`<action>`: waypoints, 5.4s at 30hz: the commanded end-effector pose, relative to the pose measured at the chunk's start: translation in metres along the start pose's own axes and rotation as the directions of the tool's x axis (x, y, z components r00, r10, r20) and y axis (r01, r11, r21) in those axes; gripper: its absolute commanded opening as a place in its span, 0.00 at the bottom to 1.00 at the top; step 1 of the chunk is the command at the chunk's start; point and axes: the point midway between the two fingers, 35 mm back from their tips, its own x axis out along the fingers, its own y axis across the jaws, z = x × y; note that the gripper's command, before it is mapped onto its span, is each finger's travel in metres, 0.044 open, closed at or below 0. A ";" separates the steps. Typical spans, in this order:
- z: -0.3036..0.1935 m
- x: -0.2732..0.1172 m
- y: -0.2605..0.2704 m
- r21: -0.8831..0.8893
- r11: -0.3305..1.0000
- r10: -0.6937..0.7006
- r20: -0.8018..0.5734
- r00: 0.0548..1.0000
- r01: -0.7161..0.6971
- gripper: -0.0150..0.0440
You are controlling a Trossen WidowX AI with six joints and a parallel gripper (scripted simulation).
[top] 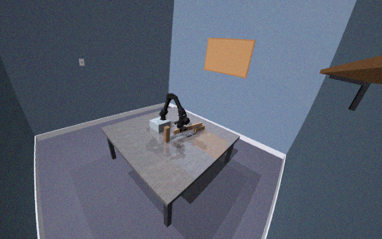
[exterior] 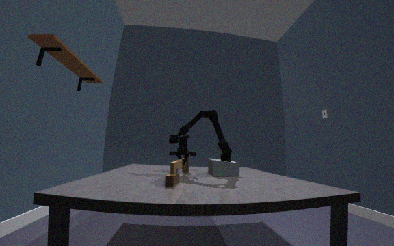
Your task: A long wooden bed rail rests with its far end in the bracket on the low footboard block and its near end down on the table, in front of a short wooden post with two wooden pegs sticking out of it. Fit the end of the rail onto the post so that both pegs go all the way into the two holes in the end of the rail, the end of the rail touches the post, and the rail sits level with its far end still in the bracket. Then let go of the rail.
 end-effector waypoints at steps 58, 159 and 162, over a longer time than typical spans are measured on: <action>0.001 0.000 0.001 -0.003 1.000 -0.011 0.006 1.000 0.011 0.25; -0.030 0.001 0.000 -0.002 1.000 -0.011 0.003 1.000 0.011 0.25; -0.031 0.001 0.000 -0.002 1.000 -0.011 0.003 1.000 0.011 0.25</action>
